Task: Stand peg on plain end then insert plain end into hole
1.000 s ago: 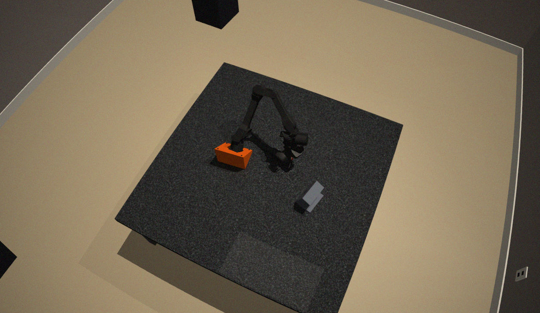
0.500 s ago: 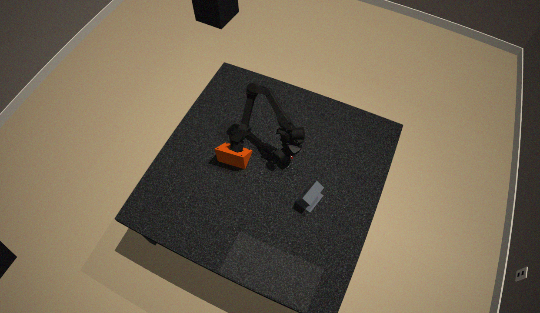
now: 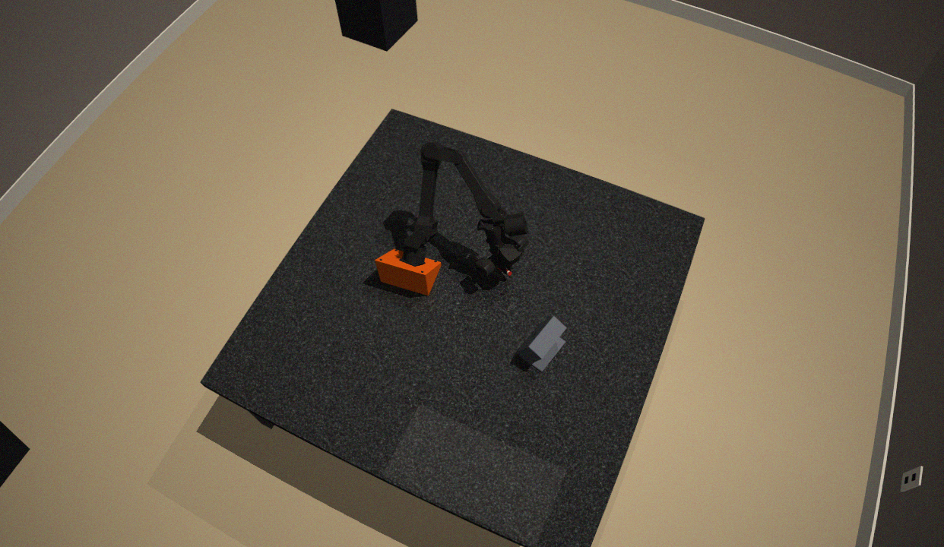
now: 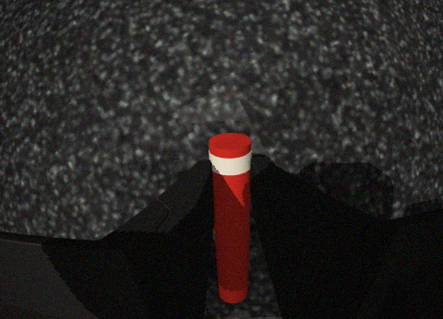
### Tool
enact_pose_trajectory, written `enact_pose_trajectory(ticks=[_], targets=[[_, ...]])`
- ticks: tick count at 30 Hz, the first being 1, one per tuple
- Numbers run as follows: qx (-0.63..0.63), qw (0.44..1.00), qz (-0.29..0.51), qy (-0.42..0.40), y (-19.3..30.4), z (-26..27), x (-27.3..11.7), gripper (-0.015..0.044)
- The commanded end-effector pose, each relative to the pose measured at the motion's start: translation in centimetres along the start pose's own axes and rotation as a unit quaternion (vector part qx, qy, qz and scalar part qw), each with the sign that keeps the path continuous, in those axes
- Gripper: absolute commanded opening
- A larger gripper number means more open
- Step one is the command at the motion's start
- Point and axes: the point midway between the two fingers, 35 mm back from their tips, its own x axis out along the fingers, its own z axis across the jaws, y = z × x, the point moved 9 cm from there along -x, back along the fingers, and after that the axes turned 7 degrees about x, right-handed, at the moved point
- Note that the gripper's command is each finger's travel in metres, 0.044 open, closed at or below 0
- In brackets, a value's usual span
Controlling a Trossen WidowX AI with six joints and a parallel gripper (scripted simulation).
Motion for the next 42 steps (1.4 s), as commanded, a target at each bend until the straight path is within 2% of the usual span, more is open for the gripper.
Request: enact_pose_trajectory(ticks=[1, 42], targets=[[0.002, 1.0, -0.016, 0.001, 0.5, -0.2, -0.1, 0.0049], [0.004, 0.982, -0.19, -0.021, 5.4, -0.7, -1.6, 0.0049]])
